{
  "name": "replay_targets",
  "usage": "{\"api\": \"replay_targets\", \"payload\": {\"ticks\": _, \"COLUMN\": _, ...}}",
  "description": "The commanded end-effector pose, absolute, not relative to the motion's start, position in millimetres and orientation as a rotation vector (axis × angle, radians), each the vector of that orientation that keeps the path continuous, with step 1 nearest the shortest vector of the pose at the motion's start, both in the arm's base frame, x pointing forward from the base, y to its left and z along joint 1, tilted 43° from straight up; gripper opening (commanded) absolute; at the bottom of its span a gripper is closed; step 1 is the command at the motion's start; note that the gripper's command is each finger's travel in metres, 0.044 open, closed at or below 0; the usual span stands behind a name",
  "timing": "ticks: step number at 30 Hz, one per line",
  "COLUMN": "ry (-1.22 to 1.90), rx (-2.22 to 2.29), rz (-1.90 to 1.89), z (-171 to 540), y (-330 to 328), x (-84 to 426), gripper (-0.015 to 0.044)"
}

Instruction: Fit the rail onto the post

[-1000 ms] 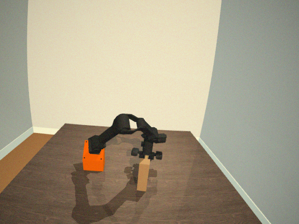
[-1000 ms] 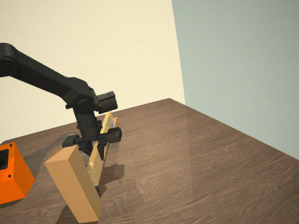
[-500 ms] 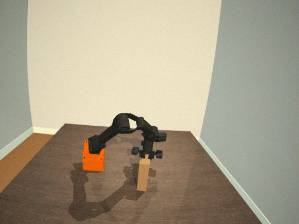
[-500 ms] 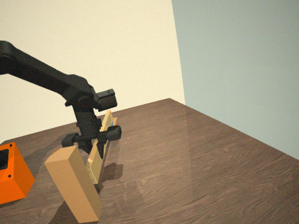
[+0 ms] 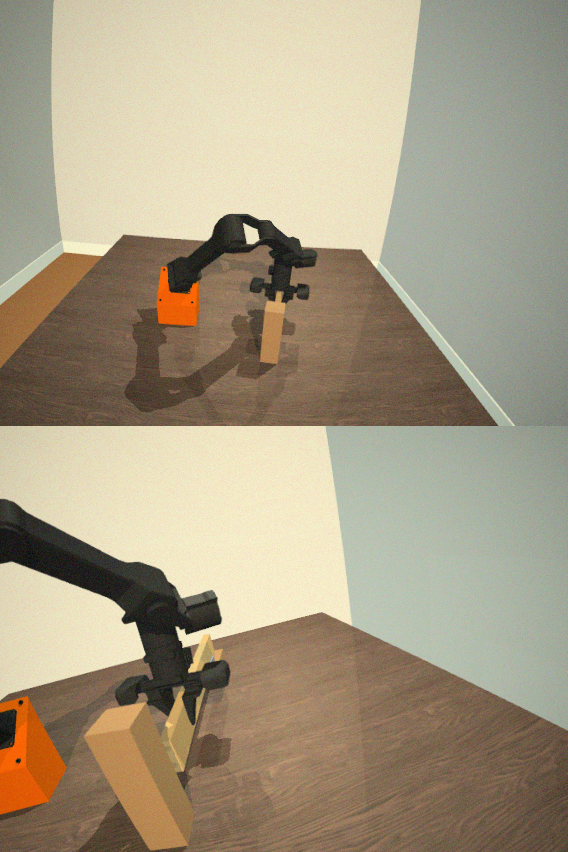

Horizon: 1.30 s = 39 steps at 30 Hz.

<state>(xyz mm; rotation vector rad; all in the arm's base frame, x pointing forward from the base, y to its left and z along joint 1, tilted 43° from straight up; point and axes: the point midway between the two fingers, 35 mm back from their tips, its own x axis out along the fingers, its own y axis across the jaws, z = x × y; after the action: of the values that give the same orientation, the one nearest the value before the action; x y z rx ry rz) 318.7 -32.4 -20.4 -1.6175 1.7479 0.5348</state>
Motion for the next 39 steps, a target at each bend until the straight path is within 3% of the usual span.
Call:
{"api": "replay_targets", "payload": {"ticks": 1, "ry": 1.724, "rx": -1.615, "rz": 0.543, "z": -17.6, "y": -24.5, "x": 321.6, "gripper": 0.0000}}
{"api": "replay_targets", "payload": {"ticks": 39, "ry": 1.724, "rx": -1.615, "rz": 0.543, "z": -14.9, "y": -21.5, "x": 320.0, "gripper": 0.0000}}
